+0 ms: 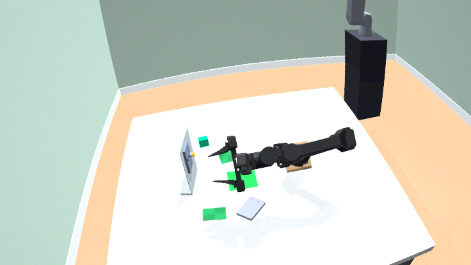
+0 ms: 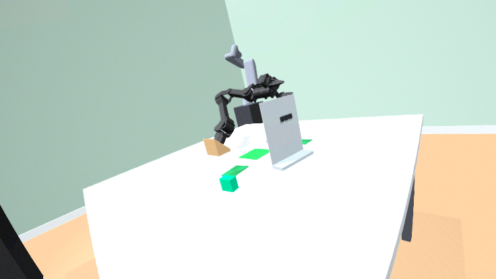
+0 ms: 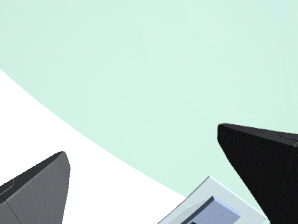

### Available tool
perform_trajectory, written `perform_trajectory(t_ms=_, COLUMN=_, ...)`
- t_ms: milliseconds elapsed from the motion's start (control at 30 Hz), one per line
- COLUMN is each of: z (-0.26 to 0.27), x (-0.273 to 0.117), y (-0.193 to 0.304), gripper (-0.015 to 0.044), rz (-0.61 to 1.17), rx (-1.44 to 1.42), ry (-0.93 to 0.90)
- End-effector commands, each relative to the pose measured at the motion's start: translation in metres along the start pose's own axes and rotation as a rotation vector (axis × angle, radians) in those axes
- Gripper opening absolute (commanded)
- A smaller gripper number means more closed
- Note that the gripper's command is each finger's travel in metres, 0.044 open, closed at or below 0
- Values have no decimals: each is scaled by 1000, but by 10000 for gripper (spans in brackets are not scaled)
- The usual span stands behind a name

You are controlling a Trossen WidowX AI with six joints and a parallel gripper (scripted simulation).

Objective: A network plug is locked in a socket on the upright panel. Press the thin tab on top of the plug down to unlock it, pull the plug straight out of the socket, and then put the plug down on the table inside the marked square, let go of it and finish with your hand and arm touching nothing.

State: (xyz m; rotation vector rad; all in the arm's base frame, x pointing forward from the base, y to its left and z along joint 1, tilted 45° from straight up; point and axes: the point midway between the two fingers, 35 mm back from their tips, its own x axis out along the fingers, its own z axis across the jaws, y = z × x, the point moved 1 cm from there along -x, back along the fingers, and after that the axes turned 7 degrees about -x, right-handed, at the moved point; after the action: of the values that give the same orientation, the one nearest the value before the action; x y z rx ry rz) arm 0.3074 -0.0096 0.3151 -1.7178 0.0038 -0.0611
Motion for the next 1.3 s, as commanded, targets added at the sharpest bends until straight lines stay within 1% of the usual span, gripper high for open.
perform_trajectory(t_ms=0, z=0, x=0, y=1, gripper=374, rz=2, rx=-4, ry=2)
perform_trajectory(t_ms=267, z=-6, x=5, y=56, gripper=164, rz=101, rx=-182, ry=62)
perform_trajectory(t_ms=300, z=-7, x=5, y=63, gripper=156, rz=115, rx=-207, ry=69)
perform_trajectory(t_ms=633, z=-15, x=-5, y=135, gripper=156, rz=269, rx=-456, ry=119)
perform_trajectory(t_ms=967, z=-23, x=-33, y=200, gripper=156, rz=440, rx=-708, ry=133)
perform_trajectory(t_ms=1067, z=-25, x=-38, y=209, gripper=156, rz=466, rx=-745, ry=132)
perform_trajectory(t_ms=1267, z=-25, x=-37, y=209, gripper=156, rz=466, rx=-745, ry=132)
